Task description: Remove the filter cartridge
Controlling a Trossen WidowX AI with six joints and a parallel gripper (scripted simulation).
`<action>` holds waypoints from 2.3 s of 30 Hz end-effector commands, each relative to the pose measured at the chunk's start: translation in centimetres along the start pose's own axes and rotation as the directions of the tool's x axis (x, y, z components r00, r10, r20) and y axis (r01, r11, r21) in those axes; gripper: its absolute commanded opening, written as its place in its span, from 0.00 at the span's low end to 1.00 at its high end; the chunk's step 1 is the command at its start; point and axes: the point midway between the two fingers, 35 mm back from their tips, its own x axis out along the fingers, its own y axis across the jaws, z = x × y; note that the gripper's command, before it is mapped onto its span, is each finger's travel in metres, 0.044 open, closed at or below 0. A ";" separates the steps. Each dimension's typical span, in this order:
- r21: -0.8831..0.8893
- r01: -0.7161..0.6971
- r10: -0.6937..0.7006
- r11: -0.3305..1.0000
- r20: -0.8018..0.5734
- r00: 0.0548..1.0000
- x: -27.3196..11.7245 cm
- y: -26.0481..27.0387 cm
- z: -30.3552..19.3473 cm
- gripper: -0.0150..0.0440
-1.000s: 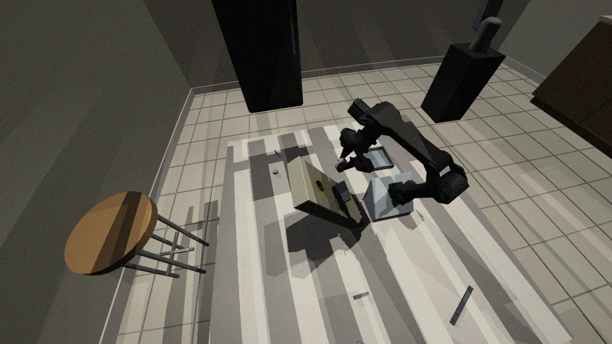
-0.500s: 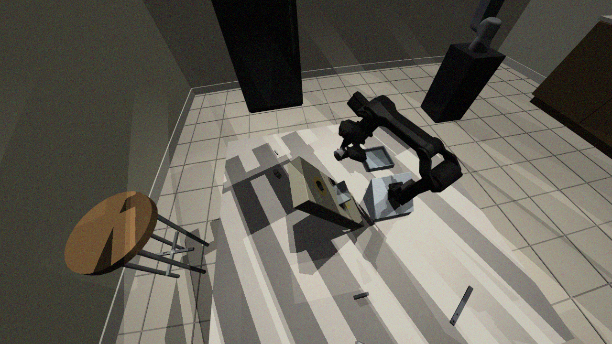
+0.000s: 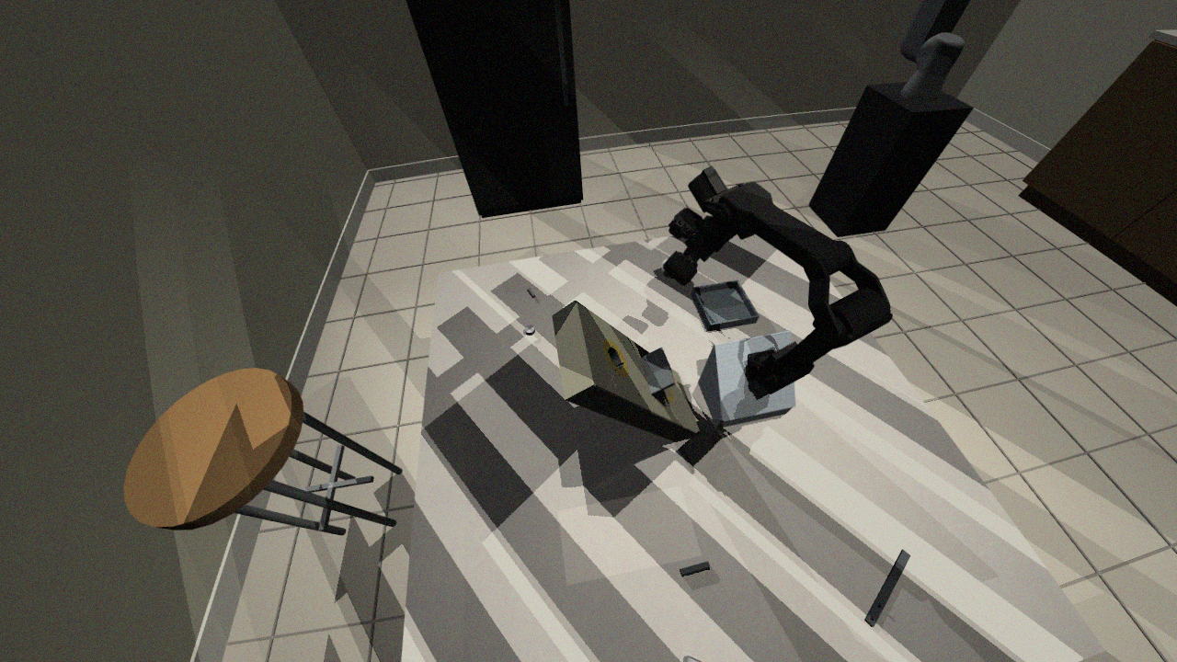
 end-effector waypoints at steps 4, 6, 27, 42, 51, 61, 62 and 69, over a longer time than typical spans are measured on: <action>0.244 0.120 -0.129 0.962 0.019 0.991 1.0 -4.6 -0.6 0.25; 0.244 0.120 -0.129 0.962 0.019 0.991 1.0 -4.6 -0.6 0.25; 0.562 0.298 -0.323 0.771 -0.059 0.945 6.4 -15.3 -9.7 0.25; 0.700 0.375 -0.393 0.608 -0.145 0.908 9.1 -18.1 -16.2 0.25; 0.700 0.375 -0.393 0.608 -0.145 0.908 12.5 -18.4 -17.8 0.25; 0.700 0.376 -0.392 0.608 -0.146 0.908 15.7 -18.0 -19.8 0.25; 0.700 0.376 -0.392 0.608 -0.146 0.908 15.7 -18.0 -19.8 0.25; 0.703 0.370 -0.384 0.607 -0.147 0.911 15.3 -18.0 -19.5 0.52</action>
